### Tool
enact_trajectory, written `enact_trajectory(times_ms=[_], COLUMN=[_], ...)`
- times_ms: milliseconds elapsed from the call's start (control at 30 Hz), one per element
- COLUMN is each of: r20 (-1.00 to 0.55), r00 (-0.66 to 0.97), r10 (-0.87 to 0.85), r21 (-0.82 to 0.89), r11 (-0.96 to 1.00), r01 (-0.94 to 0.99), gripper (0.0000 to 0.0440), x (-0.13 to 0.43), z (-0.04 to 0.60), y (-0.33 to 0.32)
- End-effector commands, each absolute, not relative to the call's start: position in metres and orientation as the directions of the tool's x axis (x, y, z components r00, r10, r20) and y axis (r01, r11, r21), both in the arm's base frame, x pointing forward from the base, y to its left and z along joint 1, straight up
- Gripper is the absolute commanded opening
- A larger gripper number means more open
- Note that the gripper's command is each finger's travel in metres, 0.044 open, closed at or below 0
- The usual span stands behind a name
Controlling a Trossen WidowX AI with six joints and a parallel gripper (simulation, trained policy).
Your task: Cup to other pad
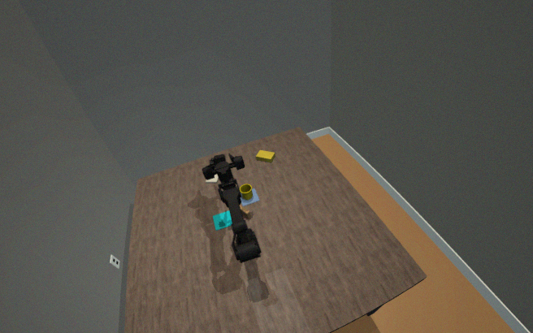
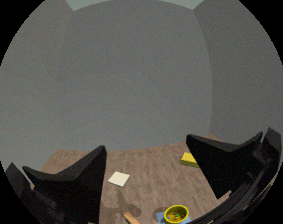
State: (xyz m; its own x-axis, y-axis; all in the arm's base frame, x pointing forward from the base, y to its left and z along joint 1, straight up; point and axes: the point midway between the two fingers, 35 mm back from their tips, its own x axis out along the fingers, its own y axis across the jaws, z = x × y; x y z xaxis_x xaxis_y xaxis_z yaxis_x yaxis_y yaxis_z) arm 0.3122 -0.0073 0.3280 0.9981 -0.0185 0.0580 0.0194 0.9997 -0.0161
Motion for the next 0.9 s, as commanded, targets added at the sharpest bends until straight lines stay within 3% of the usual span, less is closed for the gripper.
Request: enact_trajectory(times_ms=[0, 400, 533, 733, 867], r20=[0.053, -0.077, -0.134, -0.212, -0.266], r00=[0.998, 0.997, 0.991, 0.977, 0.963], r10=[-0.02, -0.016, 0.0, 0.026, 0.04], r21=[-0.013, 0.045, 0.071, 0.113, 0.138], r11=[1.0, 0.999, 0.997, 0.994, 0.99], r01=[0.021, 0.02, 0.009, -0.002, -0.003], gripper=[0.0374, 0.0062, 0.0059, 0.0117, 0.0119], x=[0.313, 0.322, 0.326, 0.333, 0.337], z=[0.328, 0.314, 0.308, 0.302, 0.298], y=[-0.007, 0.001, 0.007, 0.017, 0.023])
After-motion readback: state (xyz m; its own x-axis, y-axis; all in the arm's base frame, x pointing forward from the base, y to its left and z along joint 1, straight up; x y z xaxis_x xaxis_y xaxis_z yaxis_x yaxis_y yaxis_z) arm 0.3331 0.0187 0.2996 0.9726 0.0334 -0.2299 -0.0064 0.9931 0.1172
